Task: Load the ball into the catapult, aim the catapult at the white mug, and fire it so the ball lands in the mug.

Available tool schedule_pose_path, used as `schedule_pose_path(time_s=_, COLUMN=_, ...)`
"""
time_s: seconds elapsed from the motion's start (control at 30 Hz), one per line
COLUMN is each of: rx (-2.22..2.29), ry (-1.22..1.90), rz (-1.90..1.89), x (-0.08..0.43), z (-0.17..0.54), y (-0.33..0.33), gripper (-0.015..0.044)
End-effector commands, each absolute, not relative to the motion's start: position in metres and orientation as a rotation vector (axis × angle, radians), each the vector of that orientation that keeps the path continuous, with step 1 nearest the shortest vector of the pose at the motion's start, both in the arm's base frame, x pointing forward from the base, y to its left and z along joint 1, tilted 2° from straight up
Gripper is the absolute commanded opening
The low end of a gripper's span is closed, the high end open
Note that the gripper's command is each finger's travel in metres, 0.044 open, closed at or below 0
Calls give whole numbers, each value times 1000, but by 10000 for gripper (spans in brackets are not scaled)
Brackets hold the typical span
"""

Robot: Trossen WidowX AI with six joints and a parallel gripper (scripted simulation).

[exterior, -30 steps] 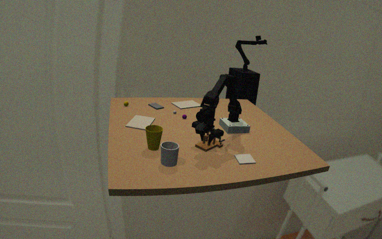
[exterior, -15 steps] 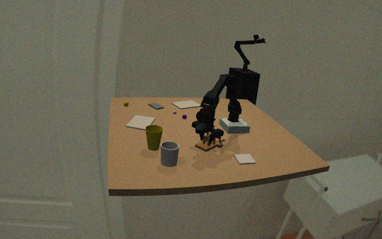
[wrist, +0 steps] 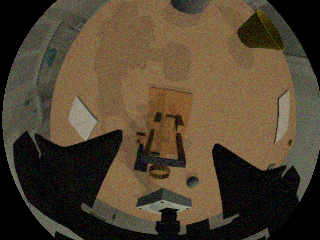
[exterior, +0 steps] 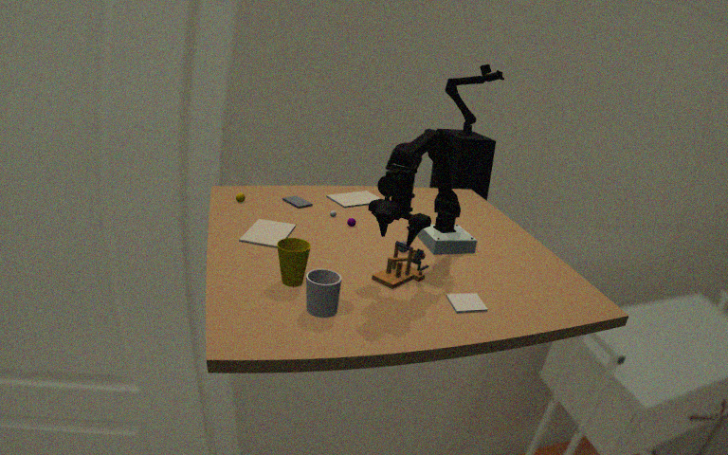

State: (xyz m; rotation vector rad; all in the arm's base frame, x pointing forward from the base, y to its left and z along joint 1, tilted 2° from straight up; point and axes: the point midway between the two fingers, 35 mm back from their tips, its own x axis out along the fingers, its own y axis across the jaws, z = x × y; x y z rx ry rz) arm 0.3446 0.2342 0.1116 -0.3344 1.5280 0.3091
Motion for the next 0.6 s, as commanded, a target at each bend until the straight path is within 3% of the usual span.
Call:
schedule_pose_path(time_s=0.0, rx=-343, ry=1552, rz=303, x=342, z=103, y=233, gripper=440)
schedule_pose_path(time_s=0.57, rx=-338, ry=1540, rz=309, x=341, z=60, y=231, gripper=440)
